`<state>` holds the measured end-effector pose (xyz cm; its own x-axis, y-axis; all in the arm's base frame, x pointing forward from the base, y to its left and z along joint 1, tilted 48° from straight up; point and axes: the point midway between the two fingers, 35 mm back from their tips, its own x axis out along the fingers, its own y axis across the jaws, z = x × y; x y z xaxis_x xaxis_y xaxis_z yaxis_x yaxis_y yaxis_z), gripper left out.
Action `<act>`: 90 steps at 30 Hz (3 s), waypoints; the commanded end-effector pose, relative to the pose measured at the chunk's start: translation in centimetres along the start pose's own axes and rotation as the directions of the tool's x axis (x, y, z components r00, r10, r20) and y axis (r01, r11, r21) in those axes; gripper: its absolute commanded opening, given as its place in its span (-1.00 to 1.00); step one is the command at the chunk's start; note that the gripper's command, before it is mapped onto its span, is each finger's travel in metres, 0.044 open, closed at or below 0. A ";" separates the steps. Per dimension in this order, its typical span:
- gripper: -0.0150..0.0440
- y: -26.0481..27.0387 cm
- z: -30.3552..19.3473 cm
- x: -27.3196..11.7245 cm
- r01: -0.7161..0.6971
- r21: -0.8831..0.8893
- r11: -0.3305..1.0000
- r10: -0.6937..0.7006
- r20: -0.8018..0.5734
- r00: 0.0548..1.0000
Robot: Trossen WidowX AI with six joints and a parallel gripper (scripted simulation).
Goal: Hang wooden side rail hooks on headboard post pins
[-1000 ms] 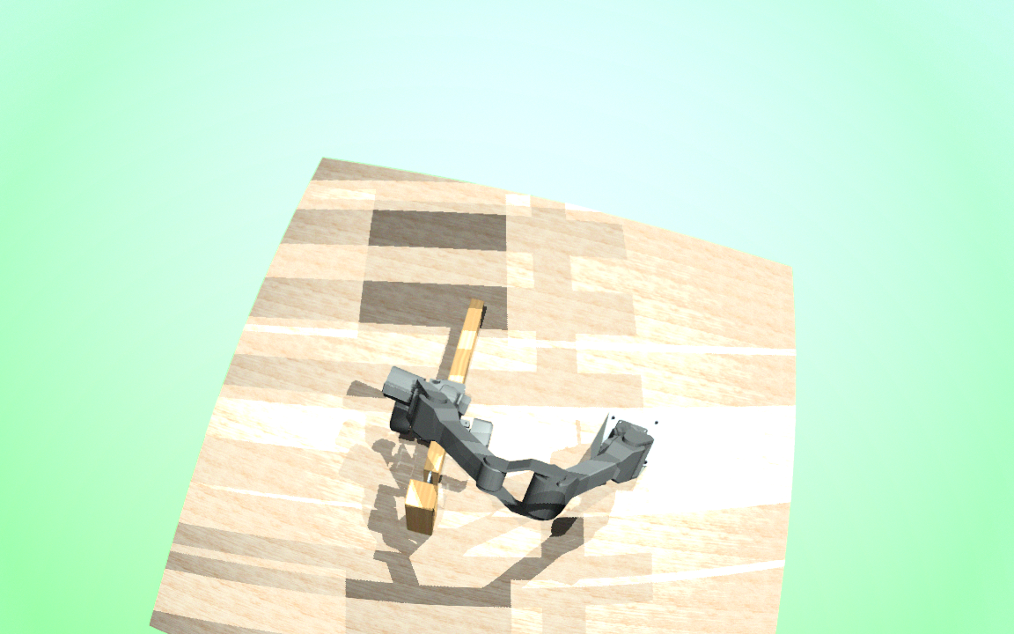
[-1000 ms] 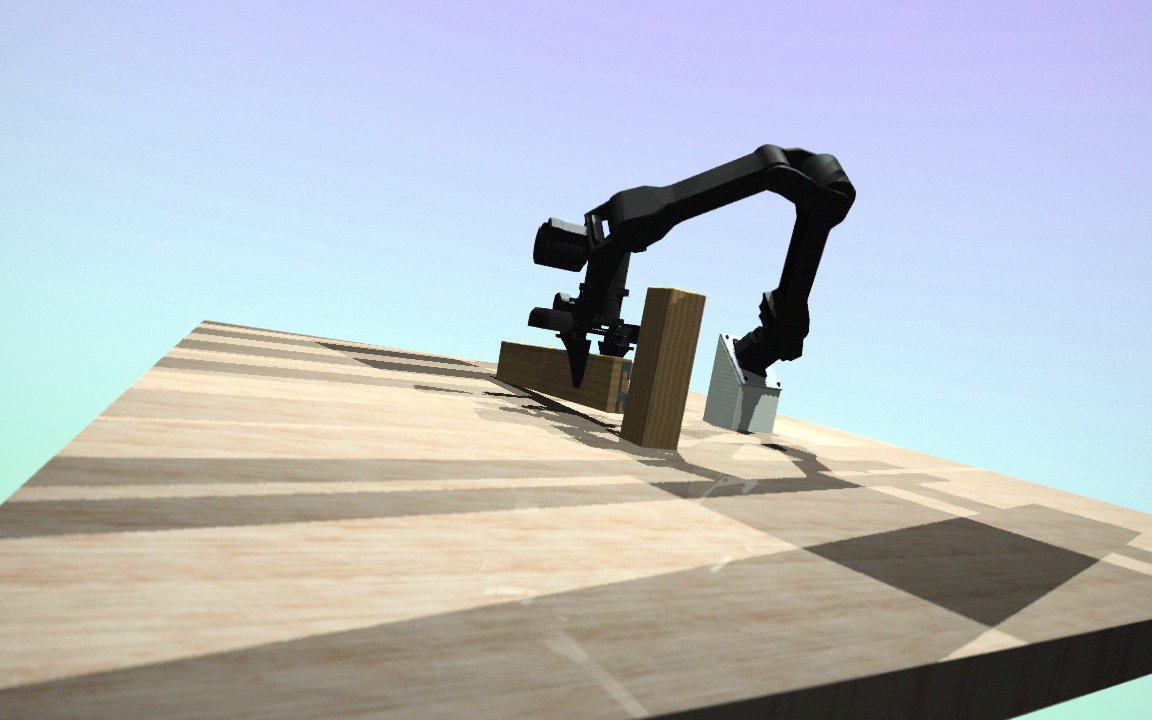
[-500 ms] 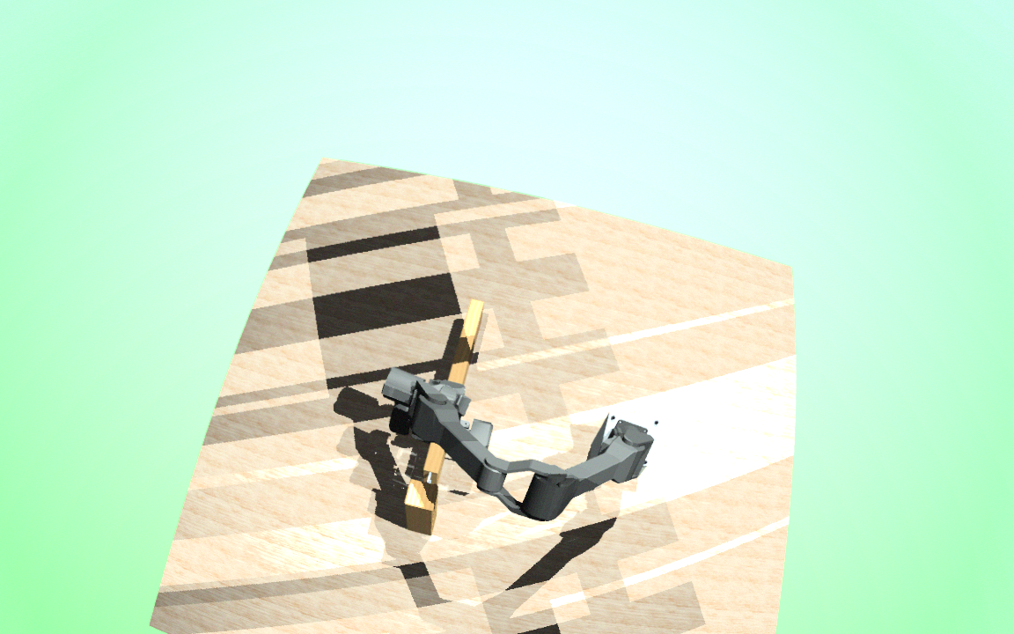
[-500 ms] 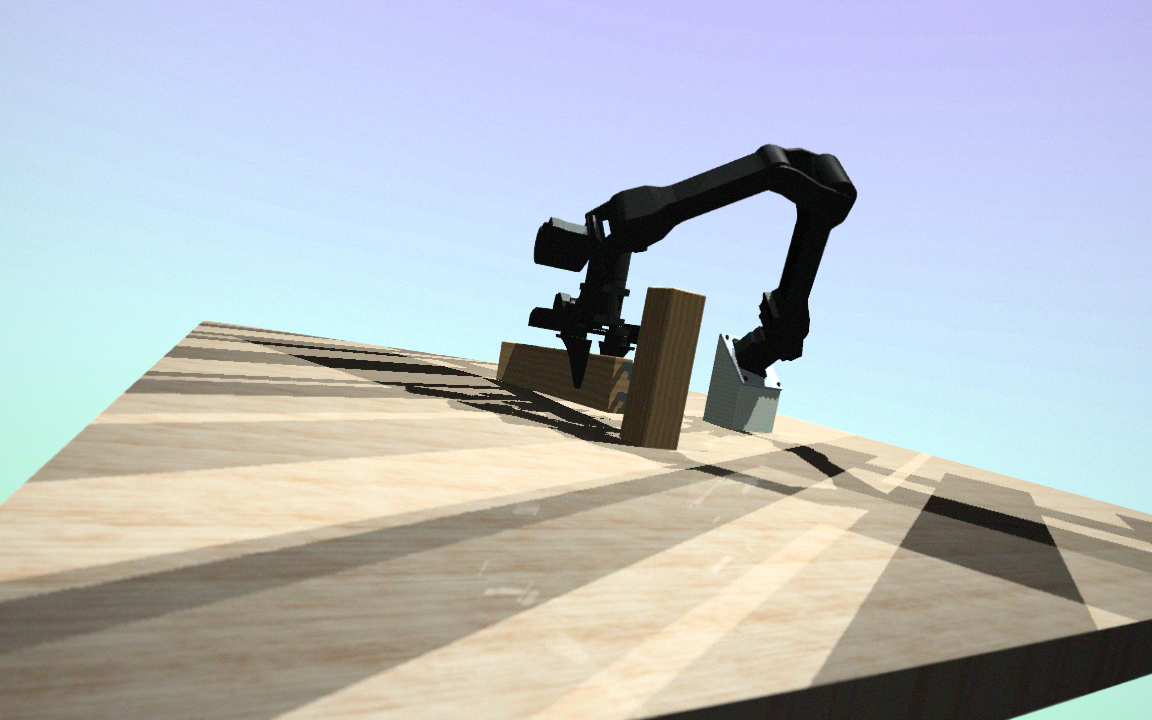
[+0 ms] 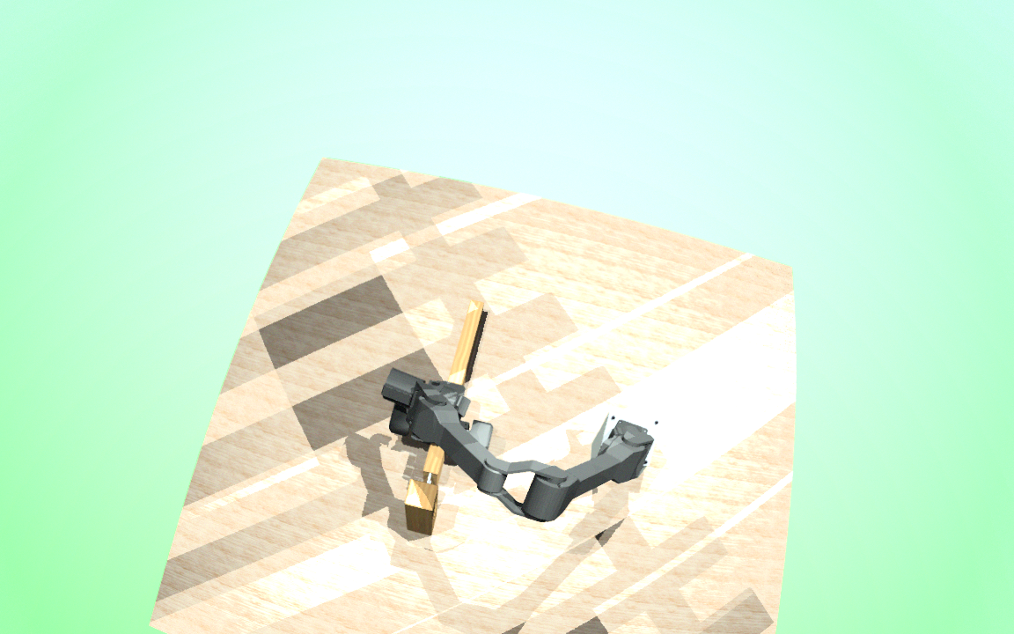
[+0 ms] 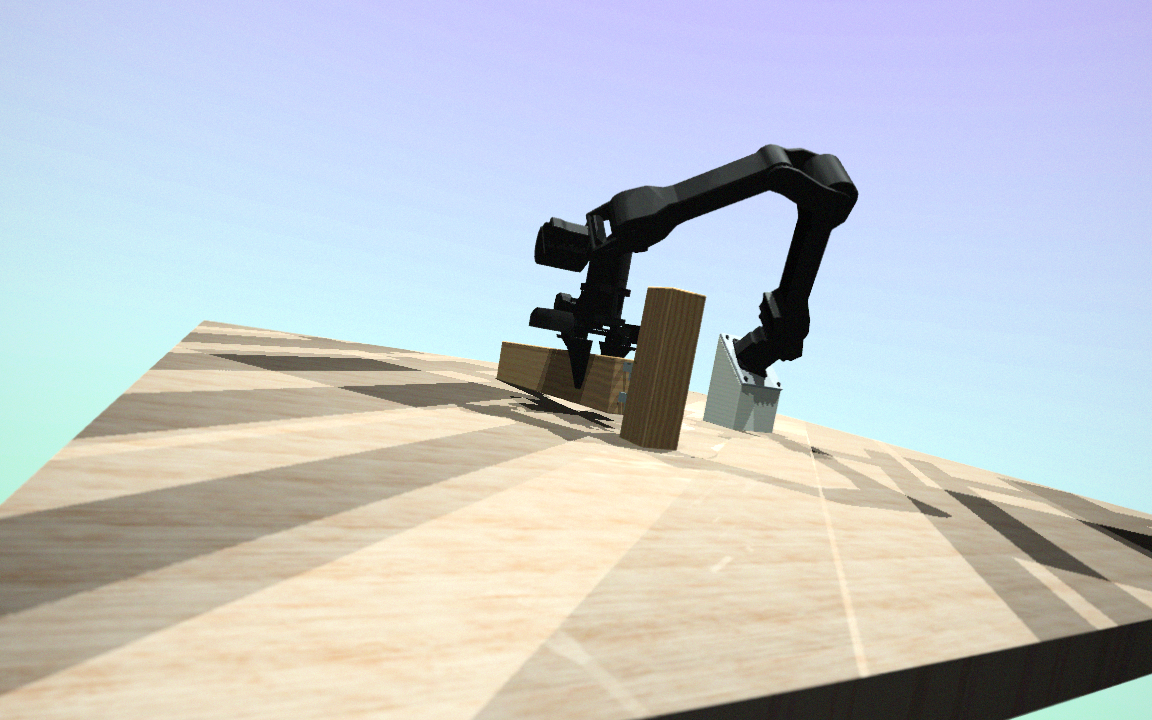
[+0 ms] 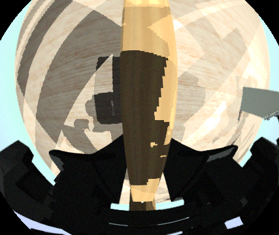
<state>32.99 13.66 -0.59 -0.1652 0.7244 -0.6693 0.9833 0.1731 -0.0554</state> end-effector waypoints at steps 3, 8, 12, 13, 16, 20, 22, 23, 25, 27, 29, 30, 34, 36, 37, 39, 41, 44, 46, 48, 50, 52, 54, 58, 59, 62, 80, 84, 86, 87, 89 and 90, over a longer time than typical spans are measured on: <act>-0.49 0.2 -0.1 -0.3 -0.007 0.005 1.000 0.007 0.001 1.000; -0.49 0.2 -0.1 -0.3 -0.007 0.005 1.000 0.007 0.001 1.000; -0.49 0.2 -0.2 -0.3 -0.007 0.005 1.000 0.007 0.001 1.000; -0.49 0.2 -0.2 -0.3 -0.007 0.005 1.000 0.007 0.001 1.000; -0.49 0.2 -0.2 -0.3 -0.007 0.005 1.000 0.007 0.001 1.000; -0.49 0.1 -0.3 -0.3 -0.007 0.005 1.000 0.007 0.001 1.000; -0.49 0.1 -0.3 -0.3 -0.007 0.005 1.000 0.007 0.001 1.000; -0.49 0.1 -0.3 -0.3 -0.007 0.005 1.000 0.007 0.001 1.000; -0.49 0.1 -0.3 -0.3 -0.007 0.005 1.000 0.007 0.001 1.000; -0.49 0.1 -0.3 -0.2 -0.007 0.005 1.000 0.007 0.001 1.000; -0.49 0.1 -0.4 -0.2 -0.007 0.005 1.000 0.007 0.001 1.000; -0.49 0.1 -0.4 -0.2 -0.007 0.005 1.000 0.007 0.001 1.000; -0.49 0.1 -0.4 -0.2 -0.007 0.005 1.000 0.007 0.001 1.000; -0.49 0.1 -0.4 -0.2 -0.007 0.005 1.000 0.007 0.001 1.000; -0.49 0.1 -0.5 -0.2 -0.007 0.005 1.000 0.007 0.001 1.000; -0.49 0.2 -0.5 -0.2 -0.007 0.005 1.000 0.007 0.001 1.000; -0.49 0.2 -0.5 -0.2 -0.007 0.005 1.000 0.007 0.001 1.000; -0.49 0.2 -0.5 -0.2 -0.007 0.005 1.000 0.007 0.001 1.000; -0.49 0.2 -0.6 -0.3 -0.007 0.005 1.000 0.007 0.001 1.000; -0.49 0.2 -0.6 -0.3 -0.007 0.005 1.000 0.007 0.001 1.000; -0.49 0.2 -0.6 -0.3 -0.007 0.005 1.000 0.007 0.001 1.000; -0.49 0.2 -0.6 -0.3 -0.007 0.005 1.000 0.007 0.001 1.000; -0.49 0.2 -0.6 -0.3 -0.007 0.005 1.000 0.007 0.001 1.000; -0.49 0.2 -0.7 -0.3 -0.007 0.005 1.000 0.007 0.001 1.000; -0.49 0.2 -0.7 -0.3 -0.007 0.005 1.000 0.007 0.001 1.000; -0.49 0.1 -0.7 -0.3 -0.007 0.005 1.000 0.007 0.001 1.000; -0.49 0.1 -0.9 -0.2 -0.007 0.005 1.000 0.007 0.001 1.000; -0.49 0.2 -1.0 -0.2 -0.007 0.005 1.000 0.007 0.001 1.000; -0.49 0.2 -1.0 -0.2 -0.007 0.005 1.000 0.007 0.001 1.000; -0.49 0.2 -1.0 -0.3 -0.007 0.005 1.000 0.007 0.001 1.000; -0.49 0.2 -1.0 -0.3 -0.007 0.005 1.000 0.007 0.001 1.000; -0.49 0.2 -1.0 -0.3 -0.007 0.005 1.000 0.007 0.001 1.000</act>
<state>32.92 14.28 0.11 -0.1652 0.7240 -0.6697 0.9834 0.1729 -0.0556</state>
